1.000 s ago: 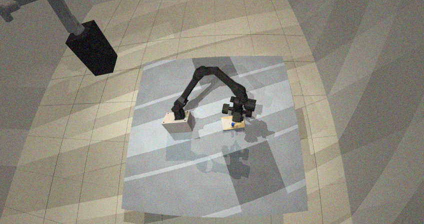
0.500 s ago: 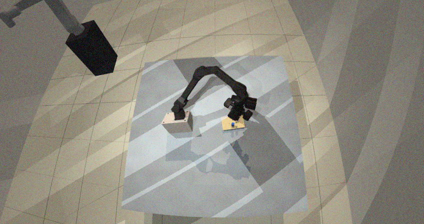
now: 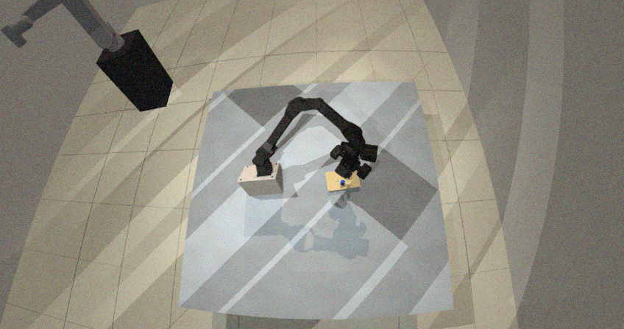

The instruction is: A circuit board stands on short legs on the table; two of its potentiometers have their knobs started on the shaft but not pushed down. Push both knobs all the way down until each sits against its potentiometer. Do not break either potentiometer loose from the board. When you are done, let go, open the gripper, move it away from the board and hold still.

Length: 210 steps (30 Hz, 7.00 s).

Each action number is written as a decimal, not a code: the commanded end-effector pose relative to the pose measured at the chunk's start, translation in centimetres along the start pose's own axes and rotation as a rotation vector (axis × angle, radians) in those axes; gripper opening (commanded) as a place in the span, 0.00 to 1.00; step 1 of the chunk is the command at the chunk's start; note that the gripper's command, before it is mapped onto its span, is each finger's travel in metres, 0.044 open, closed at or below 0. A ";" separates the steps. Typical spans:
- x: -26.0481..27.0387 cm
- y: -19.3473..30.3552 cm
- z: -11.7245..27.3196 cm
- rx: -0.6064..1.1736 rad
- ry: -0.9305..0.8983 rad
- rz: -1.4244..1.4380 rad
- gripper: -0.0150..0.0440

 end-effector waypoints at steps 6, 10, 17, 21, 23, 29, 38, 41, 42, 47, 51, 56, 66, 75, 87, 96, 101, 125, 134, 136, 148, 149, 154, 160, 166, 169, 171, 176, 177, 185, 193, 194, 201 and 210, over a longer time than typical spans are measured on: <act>0.0 0.0 -1.3 0.004 0.003 -0.007 0.25; 0.0 0.0 -1.9 0.004 0.004 -0.007 0.25; 0.0 0.0 -2.1 0.004 0.004 -0.007 0.25; 0.0 0.0 -2.1 0.004 0.004 -0.007 0.25; 0.0 0.0 -2.1 0.004 0.004 -0.007 0.25; 0.0 0.0 -2.3 0.004 0.004 -0.007 0.25; 0.0 0.0 -2.5 0.004 0.004 -0.007 0.25; 0.0 0.0 -2.6 0.004 0.004 -0.007 0.25; 0.0 0.0 -2.6 0.004 0.004 -0.007 0.25; 0.0 0.0 -2.6 0.004 0.004 -0.007 0.25; 0.0 0.0 -2.6 0.004 0.004 -0.007 0.25; 0.0 0.0 -2.6 0.004 0.004 -0.007 0.25; 0.0 0.0 -3.1 0.004 0.004 -0.007 0.25; -0.1 0.0 -3.3 0.004 0.004 -0.007 0.25; -0.1 0.0 -4.0 0.005 0.005 -0.007 0.25; -0.1 0.0 -4.5 0.005 0.005 -0.007 0.25; -0.1 0.0 -4.7 0.005 0.005 -0.007 0.25; -0.1 0.0 -5.7 0.005 0.005 -0.007 0.25; -0.1 0.0 -5.7 0.005 0.005 -0.007 0.25; -0.1 0.0 -5.8 0.005 0.005 -0.007 0.25; -0.1 0.0 -6.0 0.005 0.006 -0.007 0.25; -0.1 0.0 -6.0 0.005 0.006 -0.007 0.25; -0.1 0.0 -6.0 0.005 0.006 -0.007 0.25; -0.1 0.0 -6.0 0.005 0.006 -0.007 0.25; -0.1 0.0 -6.1 0.005 0.006 -0.007 0.25; -0.1 0.0 -6.1 0.005 0.006 -0.007 0.25; -0.1 0.0 -6.1 0.005 0.006 -0.007 0.25; -0.1 0.0 -6.1 0.005 0.006 -0.007 0.25; -0.1 0.0 -6.1 0.005 0.006 -0.007 0.25; -0.1 0.0 -6.2 0.005 0.006 -0.007 0.25; -0.1 0.0 -6.2 0.005 0.006 -0.007 0.25; -0.1 0.0 -6.2 0.005 0.006 -0.007 0.25; -0.1 0.0 -6.3 0.005 0.006 -0.007 0.25; -0.1 0.0 -6.3 0.005 0.006 -0.007 0.25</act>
Point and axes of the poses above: the point midway between the two fingers, 35 mm back from their tips, its own z axis back along the fingers, its own x axis across the jaws, y = z × x, the point moved 5 cm from there along z, back along the fingers, and after that the axes turned 11 degrees about -z, right-handed, at the moved point
